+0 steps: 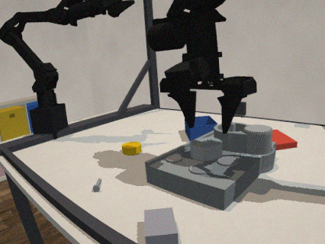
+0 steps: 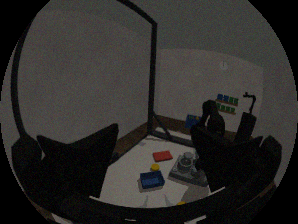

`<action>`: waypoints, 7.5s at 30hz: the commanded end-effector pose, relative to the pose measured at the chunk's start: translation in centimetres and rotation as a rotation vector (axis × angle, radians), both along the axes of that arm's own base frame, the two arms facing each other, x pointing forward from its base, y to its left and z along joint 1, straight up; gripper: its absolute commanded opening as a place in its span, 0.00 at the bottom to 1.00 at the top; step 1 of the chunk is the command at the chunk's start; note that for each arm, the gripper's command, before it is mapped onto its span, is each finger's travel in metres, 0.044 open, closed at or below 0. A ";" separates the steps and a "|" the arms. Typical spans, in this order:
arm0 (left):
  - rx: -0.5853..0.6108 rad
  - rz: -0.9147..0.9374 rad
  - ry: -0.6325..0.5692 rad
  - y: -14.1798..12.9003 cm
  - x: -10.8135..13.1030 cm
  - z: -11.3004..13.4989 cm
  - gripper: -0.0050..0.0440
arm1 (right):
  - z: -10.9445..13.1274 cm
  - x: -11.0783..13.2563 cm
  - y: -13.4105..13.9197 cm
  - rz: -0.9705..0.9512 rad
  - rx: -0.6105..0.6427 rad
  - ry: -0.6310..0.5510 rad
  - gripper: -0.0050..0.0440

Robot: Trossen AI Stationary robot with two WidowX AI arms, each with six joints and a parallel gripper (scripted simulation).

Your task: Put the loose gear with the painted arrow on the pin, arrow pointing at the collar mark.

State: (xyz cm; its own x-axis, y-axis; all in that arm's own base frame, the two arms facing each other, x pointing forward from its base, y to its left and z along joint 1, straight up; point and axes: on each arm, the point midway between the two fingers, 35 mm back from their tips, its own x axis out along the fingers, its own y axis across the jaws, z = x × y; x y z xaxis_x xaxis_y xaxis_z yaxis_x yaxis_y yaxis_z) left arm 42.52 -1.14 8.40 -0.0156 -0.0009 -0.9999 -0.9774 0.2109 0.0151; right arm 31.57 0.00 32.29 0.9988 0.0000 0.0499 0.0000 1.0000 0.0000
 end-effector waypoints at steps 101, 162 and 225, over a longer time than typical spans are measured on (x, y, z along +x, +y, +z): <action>0.002 0.016 -0.060 0.1 0.9 0.1 0.10 | 0.8 -0.2 0.0 0.000 0.000 -0.020 0.92; 0.002 0.015 -0.069 0.0 1.0 0.4 0.10 | 0.8 -0.2 0.0 0.000 0.000 -0.020 0.92; 0.012 -0.604 -0.074 -1.0 -3.5 5.1 0.10 | 0.8 -0.2 0.0 0.000 0.000 -0.020 0.92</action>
